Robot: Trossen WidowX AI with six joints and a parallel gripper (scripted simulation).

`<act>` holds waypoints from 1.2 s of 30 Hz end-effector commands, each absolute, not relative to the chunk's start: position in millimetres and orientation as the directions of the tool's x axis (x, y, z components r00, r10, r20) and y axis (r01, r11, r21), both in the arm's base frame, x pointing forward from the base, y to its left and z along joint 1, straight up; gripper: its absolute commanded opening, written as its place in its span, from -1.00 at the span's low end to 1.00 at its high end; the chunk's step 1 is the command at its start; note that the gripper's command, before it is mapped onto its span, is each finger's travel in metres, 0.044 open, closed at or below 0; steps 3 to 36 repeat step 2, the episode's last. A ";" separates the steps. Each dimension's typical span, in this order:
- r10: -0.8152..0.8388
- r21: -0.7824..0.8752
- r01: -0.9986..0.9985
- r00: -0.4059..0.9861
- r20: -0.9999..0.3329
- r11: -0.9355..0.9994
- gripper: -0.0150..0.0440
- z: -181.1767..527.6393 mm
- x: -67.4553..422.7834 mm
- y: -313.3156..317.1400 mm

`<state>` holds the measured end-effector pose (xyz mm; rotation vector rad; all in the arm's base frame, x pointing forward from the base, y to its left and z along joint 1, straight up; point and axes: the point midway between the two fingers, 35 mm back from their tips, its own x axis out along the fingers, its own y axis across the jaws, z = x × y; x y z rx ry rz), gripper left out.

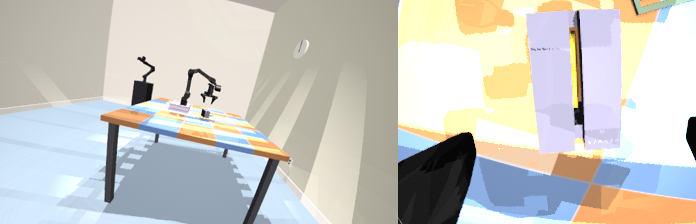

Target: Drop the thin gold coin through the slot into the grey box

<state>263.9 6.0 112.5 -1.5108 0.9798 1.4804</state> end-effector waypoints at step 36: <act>0.000 -0.018 -0.920 0.020 -1.000 -0.391 1.00 114.6 263.5 6.0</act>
